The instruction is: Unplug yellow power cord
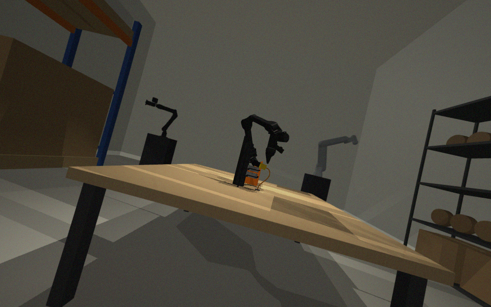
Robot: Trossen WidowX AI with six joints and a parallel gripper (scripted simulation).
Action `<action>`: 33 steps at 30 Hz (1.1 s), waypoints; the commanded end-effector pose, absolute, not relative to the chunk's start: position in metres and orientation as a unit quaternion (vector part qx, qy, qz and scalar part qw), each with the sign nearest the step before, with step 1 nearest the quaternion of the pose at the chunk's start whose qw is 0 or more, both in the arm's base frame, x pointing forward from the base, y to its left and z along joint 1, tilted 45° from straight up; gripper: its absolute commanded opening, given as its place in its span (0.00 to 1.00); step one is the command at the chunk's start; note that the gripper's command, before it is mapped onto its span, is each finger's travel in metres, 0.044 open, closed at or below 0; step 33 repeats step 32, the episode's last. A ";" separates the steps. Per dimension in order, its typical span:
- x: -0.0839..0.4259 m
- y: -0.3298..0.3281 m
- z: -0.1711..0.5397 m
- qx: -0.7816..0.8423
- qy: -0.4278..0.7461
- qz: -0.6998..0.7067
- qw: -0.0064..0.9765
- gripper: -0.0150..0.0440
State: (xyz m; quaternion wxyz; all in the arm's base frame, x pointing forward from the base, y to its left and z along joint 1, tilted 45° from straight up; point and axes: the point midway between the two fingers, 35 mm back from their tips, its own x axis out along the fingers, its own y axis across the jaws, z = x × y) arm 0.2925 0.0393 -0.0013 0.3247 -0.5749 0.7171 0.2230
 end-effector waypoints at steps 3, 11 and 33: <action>0.300 0.078 -0.027 -0.575 0.717 0.226 0.324 1.00; 0.300 0.078 -0.027 -0.575 0.717 0.226 0.324 1.00; 0.300 0.078 -0.027 -0.575 0.717 0.226 0.324 1.00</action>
